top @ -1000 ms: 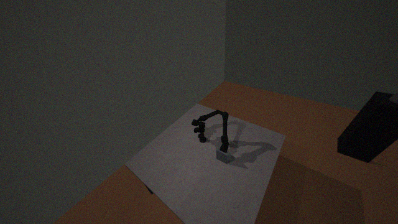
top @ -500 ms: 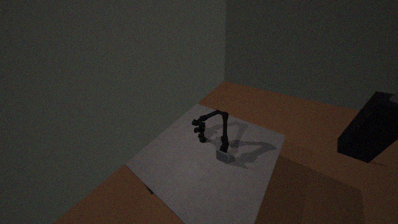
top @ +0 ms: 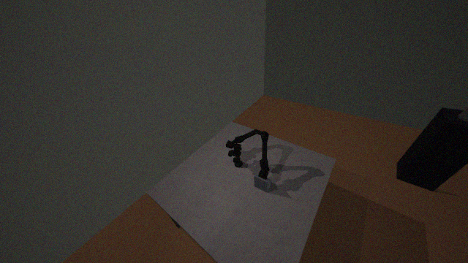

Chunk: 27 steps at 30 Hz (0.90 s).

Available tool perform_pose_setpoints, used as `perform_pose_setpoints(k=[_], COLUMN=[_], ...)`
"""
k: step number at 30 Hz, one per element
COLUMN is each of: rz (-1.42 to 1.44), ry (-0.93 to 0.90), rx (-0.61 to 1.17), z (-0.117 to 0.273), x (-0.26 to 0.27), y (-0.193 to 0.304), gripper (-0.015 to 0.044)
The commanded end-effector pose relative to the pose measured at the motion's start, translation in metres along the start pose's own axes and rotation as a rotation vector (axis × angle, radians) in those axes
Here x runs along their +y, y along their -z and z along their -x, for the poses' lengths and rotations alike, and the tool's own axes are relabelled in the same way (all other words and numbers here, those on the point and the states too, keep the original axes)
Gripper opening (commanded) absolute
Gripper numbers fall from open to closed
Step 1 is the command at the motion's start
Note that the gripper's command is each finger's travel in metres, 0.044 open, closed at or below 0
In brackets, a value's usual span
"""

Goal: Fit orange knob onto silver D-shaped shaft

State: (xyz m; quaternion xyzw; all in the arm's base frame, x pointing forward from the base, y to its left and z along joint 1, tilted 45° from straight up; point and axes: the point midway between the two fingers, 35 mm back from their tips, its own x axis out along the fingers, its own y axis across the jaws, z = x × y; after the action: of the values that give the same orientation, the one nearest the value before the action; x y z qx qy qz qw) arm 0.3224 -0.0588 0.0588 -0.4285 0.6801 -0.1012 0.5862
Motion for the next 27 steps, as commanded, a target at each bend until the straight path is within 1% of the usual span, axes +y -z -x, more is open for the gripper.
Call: perform_pose_setpoints(k=[1, 18, 27], rz=[0.005, 0.000, 0.000], ry=[0.003, 0.000, 0.000], rx=[0.001, 0.001, 0.001], z=[-0.0035, -0.0086, -0.0086], x=[0.0007, 0.0001, 0.0001], y=[-0.0002, -0.0001, -0.0001], gripper=[0.0000, 0.0000, 0.0236])
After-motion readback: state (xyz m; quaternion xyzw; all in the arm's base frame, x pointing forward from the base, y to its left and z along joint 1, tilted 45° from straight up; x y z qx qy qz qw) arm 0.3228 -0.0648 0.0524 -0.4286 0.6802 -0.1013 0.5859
